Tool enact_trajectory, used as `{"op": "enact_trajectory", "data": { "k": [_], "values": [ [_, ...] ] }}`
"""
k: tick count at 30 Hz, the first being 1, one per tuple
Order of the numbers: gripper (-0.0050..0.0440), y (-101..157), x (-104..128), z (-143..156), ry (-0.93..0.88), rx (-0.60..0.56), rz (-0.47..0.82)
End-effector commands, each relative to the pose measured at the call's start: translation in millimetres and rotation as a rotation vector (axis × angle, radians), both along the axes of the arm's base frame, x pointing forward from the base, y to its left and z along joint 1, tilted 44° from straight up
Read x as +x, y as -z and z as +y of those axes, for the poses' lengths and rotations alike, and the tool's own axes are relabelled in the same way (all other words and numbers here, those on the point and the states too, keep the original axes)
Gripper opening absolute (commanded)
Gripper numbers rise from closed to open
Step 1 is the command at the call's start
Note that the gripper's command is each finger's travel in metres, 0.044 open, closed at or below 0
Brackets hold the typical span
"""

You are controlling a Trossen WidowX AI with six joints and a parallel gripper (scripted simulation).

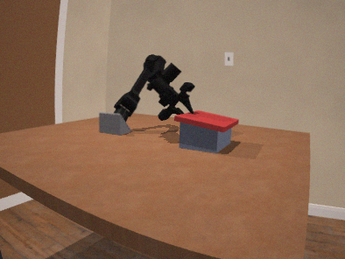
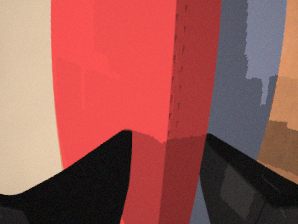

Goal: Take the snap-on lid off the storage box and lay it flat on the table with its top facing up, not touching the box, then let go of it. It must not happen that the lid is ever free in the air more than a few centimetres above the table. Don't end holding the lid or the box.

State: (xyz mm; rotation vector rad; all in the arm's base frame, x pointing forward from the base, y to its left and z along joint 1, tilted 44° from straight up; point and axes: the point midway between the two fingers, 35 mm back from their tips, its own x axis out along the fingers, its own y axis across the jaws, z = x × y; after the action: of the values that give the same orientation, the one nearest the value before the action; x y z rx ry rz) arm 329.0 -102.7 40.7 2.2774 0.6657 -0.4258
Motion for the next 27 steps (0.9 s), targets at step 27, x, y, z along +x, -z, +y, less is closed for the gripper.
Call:
{"op": "enact_trajectory", "data": {
  "k": [27],
  "values": [
    [-0.005, -9, 1, -9, -0.001, 0.003, 0.009]
  ]
}}
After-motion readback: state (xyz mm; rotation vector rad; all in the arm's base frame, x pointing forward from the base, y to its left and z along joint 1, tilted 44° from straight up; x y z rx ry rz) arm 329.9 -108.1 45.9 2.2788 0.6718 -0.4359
